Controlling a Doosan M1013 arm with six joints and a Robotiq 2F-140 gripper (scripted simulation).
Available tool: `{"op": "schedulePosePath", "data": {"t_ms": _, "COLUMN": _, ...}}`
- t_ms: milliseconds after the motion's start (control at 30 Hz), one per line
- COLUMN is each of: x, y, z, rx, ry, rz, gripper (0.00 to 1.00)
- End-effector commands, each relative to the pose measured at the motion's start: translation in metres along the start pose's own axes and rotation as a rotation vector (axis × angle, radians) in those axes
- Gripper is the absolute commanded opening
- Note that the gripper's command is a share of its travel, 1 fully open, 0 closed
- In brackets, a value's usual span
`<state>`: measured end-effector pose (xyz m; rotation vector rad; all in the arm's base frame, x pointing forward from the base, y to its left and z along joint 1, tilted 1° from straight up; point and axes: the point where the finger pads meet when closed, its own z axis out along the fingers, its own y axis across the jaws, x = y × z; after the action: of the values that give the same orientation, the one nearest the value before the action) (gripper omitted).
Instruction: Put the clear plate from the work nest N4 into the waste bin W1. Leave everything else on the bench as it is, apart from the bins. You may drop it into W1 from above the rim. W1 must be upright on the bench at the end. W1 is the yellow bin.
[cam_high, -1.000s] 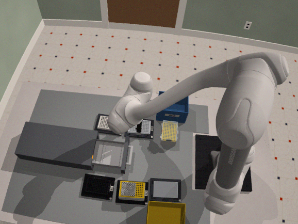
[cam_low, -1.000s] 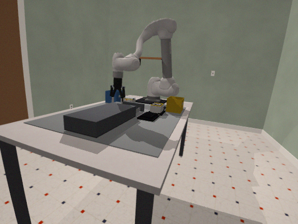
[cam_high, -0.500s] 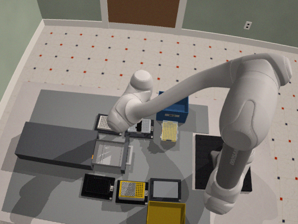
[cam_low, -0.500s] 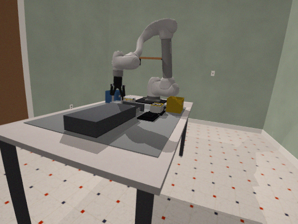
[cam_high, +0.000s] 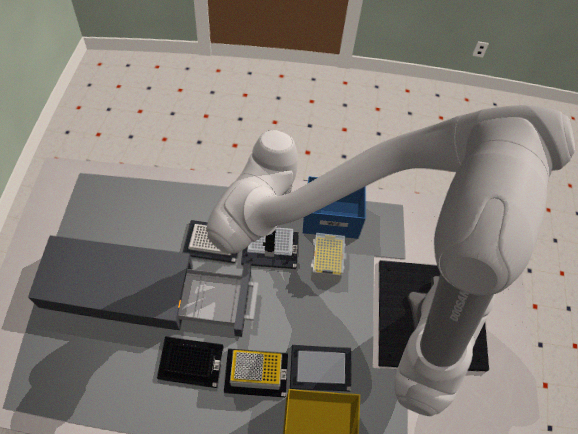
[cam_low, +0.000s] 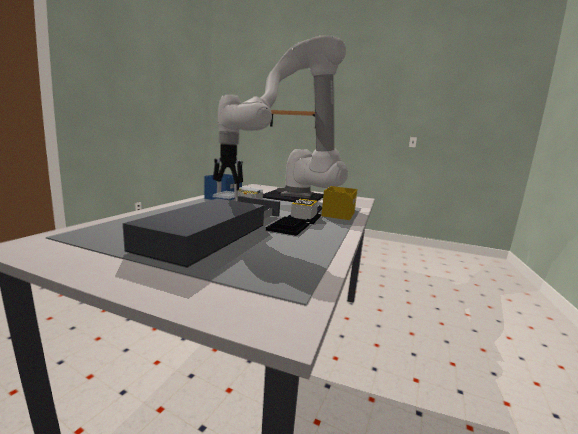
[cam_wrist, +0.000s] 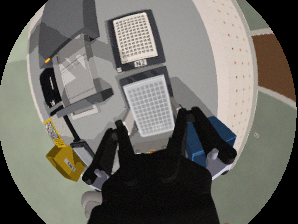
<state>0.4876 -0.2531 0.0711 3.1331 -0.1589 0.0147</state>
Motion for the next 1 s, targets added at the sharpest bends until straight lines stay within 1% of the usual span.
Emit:
{"op": "schedulePosePath", "data": {"t_ms": 0, "x": 0.0, "y": 0.0, "z": -0.004, "rx": 0.0, "ry": 0.0, "rz": 0.0, "gripper": 0.1}}
{"op": "schedulePosePath", "data": {"t_ms": 967, "x": 0.0, "y": 0.0, "z": -0.04, "rx": 0.0, "ry": 0.0, "rz": 0.0, "gripper": 0.1}}
